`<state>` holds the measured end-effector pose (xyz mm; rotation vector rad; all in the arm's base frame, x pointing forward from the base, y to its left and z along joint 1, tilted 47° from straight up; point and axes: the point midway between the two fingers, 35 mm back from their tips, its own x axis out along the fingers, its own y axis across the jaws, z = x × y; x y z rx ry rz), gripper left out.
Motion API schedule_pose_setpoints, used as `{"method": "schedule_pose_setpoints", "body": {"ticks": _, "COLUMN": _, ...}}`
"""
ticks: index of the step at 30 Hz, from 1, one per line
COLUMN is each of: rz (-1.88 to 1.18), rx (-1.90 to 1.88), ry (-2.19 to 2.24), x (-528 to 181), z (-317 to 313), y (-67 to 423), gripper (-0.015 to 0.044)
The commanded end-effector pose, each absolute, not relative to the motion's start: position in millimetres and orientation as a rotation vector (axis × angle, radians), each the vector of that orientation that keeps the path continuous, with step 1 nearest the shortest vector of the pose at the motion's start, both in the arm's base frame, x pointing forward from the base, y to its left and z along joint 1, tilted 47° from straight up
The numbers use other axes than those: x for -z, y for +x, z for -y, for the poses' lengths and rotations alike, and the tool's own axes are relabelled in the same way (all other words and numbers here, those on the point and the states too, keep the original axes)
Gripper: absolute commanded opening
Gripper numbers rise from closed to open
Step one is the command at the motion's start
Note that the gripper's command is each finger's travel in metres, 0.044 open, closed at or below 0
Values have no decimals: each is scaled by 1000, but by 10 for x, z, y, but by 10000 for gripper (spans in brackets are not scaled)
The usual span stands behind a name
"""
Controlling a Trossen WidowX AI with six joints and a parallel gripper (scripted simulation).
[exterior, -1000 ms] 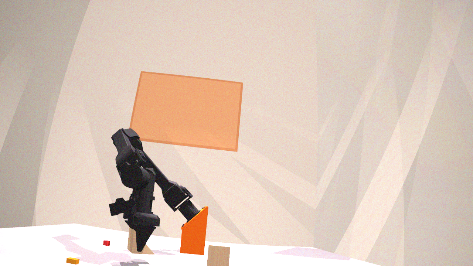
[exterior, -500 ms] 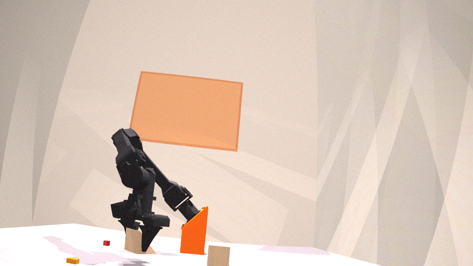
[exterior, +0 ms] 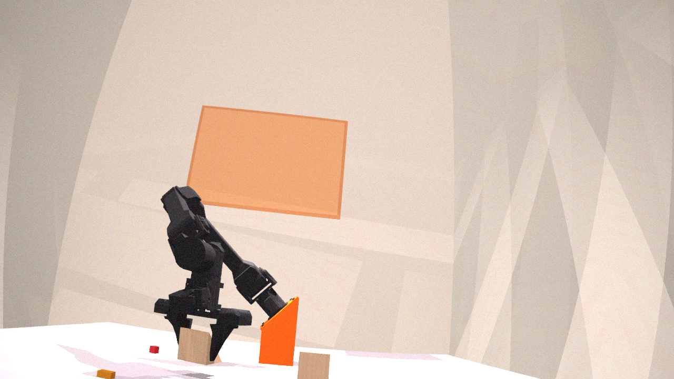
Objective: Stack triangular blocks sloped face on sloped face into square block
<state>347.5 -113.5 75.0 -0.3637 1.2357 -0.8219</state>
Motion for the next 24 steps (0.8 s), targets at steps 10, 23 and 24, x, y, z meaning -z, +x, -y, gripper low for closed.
{"method": "schedule_pose_setpoints", "body": {"ticks": 10, "rz": -1370, "rx": 617, "ry": -638, "x": -753, "z": 1131, "y": 3482, "gripper": 0}}
{"method": "schedule_pose_setpoints", "body": {"ticks": 23, "rz": -1487, "rx": 384, "ry": -910, "x": -750, "z": 1128, "y": 3482, "gripper": 0}}
{"method": "schedule_pose_setpoints", "body": {"ticks": 24, "rz": -1494, "rx": 367, "ry": -928, "x": -750, "z": 1128, "y": 3482, "gripper": 0}}
